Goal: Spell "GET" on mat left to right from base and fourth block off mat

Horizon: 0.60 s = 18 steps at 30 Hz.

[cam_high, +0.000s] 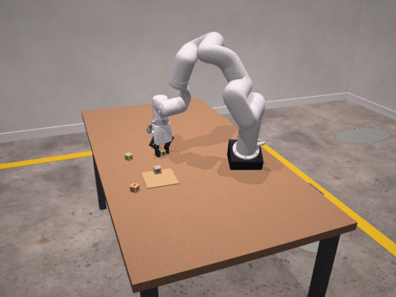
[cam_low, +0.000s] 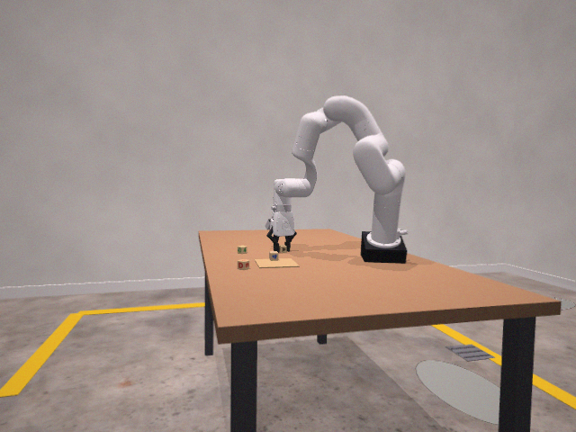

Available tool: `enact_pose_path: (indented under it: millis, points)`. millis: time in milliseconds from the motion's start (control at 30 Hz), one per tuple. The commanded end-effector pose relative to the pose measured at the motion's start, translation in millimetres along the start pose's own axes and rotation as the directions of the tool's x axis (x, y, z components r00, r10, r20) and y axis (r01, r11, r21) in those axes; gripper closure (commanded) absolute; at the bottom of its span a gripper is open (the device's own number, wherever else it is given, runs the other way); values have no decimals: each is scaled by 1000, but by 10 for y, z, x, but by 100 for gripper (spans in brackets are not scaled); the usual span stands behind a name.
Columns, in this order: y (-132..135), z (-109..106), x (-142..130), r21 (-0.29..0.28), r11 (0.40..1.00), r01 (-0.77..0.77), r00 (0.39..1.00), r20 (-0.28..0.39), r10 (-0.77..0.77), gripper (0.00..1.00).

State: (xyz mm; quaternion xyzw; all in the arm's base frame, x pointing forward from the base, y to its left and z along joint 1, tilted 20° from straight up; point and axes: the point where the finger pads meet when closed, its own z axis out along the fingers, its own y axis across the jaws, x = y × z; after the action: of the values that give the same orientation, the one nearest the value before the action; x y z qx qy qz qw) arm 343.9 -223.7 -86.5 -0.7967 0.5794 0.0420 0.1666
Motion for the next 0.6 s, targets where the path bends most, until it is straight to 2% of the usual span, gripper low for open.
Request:
enact_pose_path:
  millis: [0, 433, 467, 567]
  points:
    - [-5, -14, 16, 1, 1000, 0, 1000, -4, 0, 53]
    - [-5, -14, 16, 1, 1000, 0, 1000, -4, 0, 53]
    - [-5, -14, 16, 1, 1000, 0, 1000, -4, 0, 73]
    - [-5, -14, 16, 1, 1000, 0, 1000, -4, 0, 73]
